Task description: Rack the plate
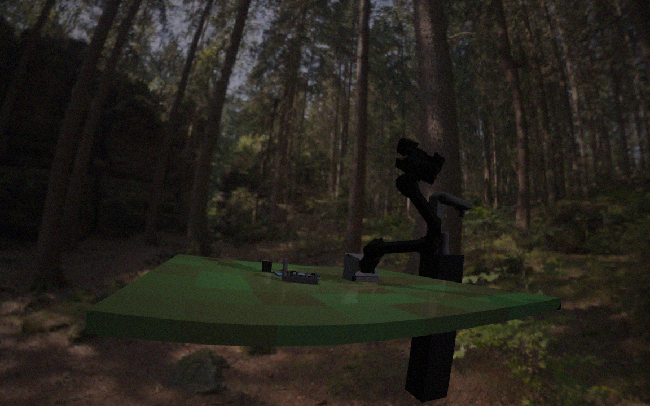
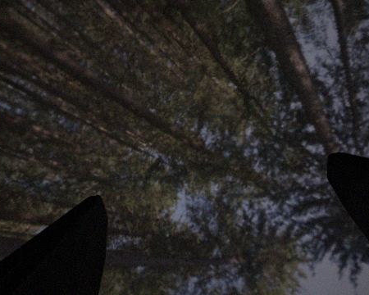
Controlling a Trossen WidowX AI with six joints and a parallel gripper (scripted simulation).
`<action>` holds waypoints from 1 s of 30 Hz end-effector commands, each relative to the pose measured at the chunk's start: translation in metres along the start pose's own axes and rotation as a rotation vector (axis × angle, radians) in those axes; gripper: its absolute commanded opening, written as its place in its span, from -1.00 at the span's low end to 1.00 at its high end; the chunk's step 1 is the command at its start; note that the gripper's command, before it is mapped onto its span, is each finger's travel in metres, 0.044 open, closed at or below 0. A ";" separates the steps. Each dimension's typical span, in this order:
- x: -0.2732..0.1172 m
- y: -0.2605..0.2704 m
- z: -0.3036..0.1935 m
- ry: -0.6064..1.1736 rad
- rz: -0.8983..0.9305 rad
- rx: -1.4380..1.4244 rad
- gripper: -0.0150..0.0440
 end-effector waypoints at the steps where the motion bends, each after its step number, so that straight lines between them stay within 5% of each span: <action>1: 0.000 -0.001 0.000 0.002 -0.001 -0.005 0.86; 30: -0.009 -0.127 0.004 0.295 -0.221 -0.803 0.86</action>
Point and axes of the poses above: the point midway between the two fingers, 35 mm back from their tips, its own x axis out along the fingers, its own y axis across the jaws, z = x × y, the point moved 2 cm from there along -x, back along the fingers, and after that the axes turned 13 degrees about x, right-handed, at the moved point
